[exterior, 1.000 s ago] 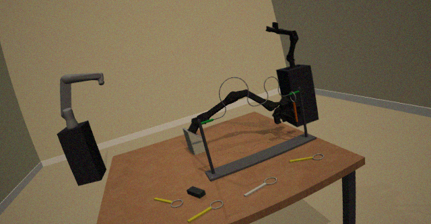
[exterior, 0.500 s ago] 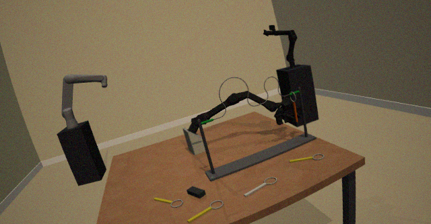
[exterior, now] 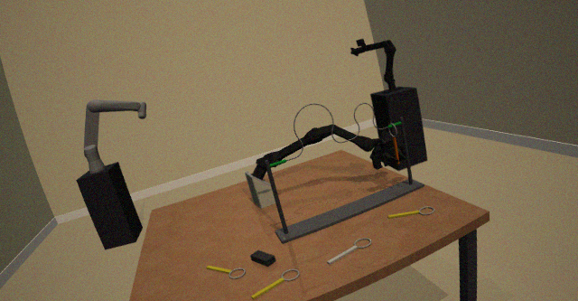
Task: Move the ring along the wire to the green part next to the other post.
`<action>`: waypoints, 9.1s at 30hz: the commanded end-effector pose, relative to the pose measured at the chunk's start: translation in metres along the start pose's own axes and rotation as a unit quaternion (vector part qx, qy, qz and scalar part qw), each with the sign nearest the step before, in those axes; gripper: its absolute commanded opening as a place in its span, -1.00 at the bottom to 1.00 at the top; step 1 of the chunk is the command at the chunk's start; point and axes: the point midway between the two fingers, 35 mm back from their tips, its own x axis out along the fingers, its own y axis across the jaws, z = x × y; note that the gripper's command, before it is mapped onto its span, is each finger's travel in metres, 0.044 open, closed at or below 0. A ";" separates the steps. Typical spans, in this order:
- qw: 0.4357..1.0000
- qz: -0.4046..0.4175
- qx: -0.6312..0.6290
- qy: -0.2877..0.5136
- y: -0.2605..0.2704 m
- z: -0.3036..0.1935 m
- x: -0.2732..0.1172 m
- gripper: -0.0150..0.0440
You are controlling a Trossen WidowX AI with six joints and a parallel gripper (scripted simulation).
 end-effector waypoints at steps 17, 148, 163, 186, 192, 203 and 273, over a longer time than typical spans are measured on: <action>1.000 -0.002 -0.005 0.002 -0.003 -0.003 0.008 0.05; 0.947 -0.054 -0.192 0.253 -0.103 0.042 -0.057 -1.00; 0.901 -0.095 -0.348 0.240 -0.148 0.069 -0.057 -1.00; 0.806 -0.141 -0.532 0.215 -0.186 0.122 -0.057 -1.00; 0.783 -0.149 -0.567 0.209 -0.191 0.134 -0.057 -1.00; 0.738 -0.163 -0.624 0.198 -0.196 0.156 -0.057 -1.00; 0.640 -0.181 -0.724 0.182 -0.186 0.233 -0.056 -1.00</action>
